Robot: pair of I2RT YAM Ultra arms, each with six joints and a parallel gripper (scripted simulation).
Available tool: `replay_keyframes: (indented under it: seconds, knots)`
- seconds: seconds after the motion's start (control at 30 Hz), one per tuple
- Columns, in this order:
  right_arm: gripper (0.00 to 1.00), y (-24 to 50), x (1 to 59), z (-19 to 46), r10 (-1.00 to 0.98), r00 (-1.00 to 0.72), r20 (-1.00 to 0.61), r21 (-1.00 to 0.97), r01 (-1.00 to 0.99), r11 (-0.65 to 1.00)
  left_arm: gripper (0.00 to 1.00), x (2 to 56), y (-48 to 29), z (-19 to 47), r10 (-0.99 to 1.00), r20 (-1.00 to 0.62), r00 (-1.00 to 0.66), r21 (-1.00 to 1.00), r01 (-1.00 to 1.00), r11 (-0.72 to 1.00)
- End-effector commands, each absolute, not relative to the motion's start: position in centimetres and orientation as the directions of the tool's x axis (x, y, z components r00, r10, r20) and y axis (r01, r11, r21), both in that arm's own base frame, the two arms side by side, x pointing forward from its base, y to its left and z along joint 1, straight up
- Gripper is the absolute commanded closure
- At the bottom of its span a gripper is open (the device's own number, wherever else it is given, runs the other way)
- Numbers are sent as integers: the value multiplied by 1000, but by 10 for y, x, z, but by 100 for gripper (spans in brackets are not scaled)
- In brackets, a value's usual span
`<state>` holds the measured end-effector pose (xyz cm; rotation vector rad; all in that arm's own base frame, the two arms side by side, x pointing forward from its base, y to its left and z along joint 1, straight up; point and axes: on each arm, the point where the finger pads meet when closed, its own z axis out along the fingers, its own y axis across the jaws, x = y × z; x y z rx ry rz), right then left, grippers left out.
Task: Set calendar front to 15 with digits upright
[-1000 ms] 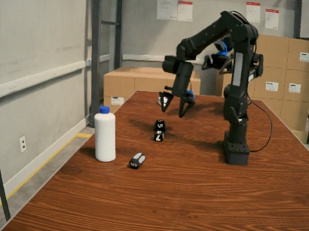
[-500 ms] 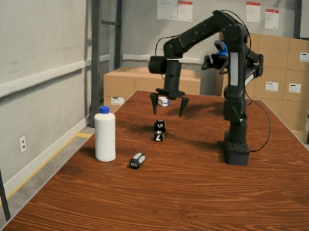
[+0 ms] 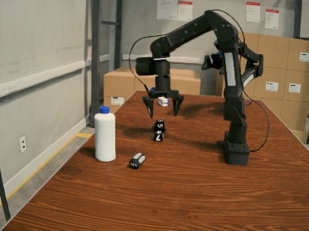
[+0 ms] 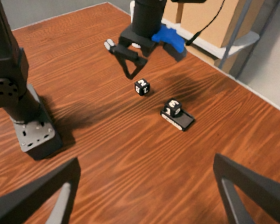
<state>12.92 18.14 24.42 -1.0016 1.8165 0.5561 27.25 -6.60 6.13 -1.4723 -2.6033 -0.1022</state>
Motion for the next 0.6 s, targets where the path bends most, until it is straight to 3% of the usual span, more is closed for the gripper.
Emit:
replay_keyframes:
  seconds: [0.0, 0.27, 0.57]
  knots:
    - [0, 178, 126, 252, -380, -200, -903, -51, -828, 558, 0, 279, -68, 70, 706, 146, -693, -41, 708, 705]
    - [0, 178, 126, 252, -380, -200, -903, -51, -828, 558, 0, 286, -59, 71, 492, 166, -855, -72, 487, 870]
    - [0, 178, 126, 252, -380, -200, -903, -51, -828, 558, 0, 296, -45, 73, 73, 236, -969, -98, 51, 994]
